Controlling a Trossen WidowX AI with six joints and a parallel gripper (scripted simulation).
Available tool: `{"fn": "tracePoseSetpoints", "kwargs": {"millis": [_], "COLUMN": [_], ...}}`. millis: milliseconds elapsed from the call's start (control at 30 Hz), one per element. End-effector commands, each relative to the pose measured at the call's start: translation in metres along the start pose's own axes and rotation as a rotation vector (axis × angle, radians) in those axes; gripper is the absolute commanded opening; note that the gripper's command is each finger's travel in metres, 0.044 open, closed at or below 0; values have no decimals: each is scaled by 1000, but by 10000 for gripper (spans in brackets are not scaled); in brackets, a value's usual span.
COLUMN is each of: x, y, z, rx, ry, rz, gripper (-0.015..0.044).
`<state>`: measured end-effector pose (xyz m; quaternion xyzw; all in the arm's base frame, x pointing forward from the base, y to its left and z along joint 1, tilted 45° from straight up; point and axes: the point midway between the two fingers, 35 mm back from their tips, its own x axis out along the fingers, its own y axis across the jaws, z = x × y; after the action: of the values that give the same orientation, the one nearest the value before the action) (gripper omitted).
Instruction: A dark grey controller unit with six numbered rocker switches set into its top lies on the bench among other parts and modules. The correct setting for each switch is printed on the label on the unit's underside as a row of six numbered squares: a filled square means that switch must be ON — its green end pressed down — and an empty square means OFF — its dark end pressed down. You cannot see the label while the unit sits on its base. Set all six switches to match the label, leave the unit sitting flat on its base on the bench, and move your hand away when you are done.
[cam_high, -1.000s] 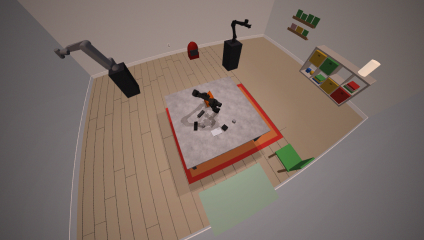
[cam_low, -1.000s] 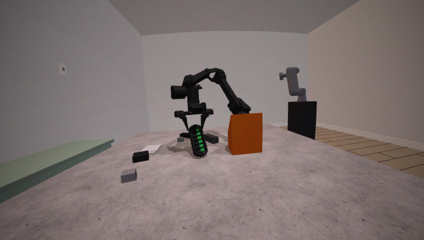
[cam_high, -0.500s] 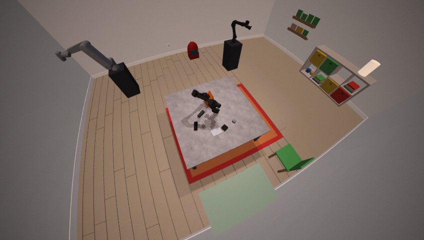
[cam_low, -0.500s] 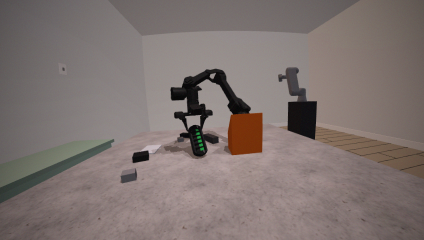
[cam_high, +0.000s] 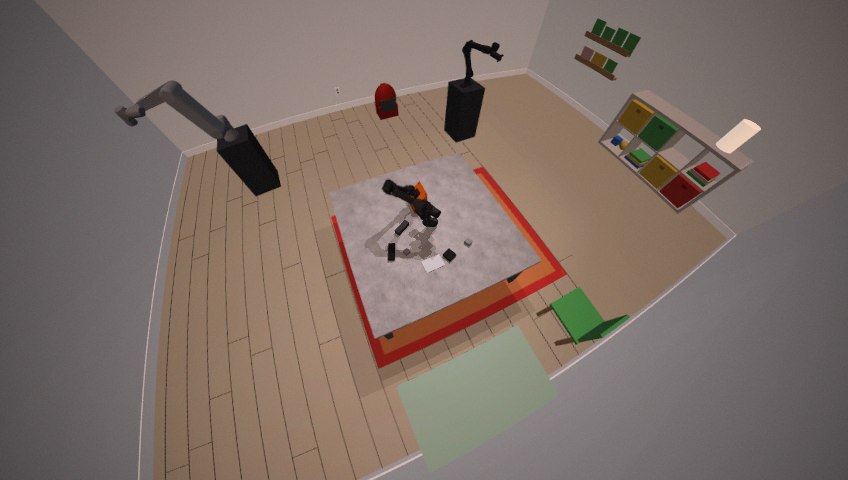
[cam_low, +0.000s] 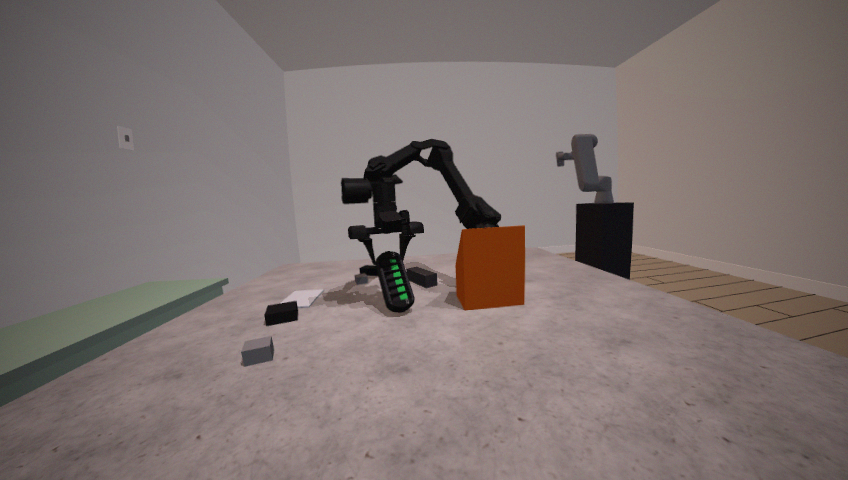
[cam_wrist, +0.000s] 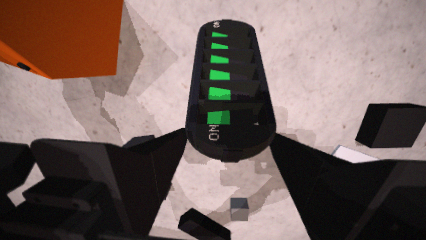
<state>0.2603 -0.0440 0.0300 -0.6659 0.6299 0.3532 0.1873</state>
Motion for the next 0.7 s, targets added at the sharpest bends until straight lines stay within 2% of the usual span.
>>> {"fn": "tracePoseSetpoints", "kwargs": {"millis": [0,667], "x": [5,14], "y": [2,2], "z": [-1,-13], "rx": [-5,-5], "ry": [-8,-7], "rz": [9,9], "gripper": [338,338]}}
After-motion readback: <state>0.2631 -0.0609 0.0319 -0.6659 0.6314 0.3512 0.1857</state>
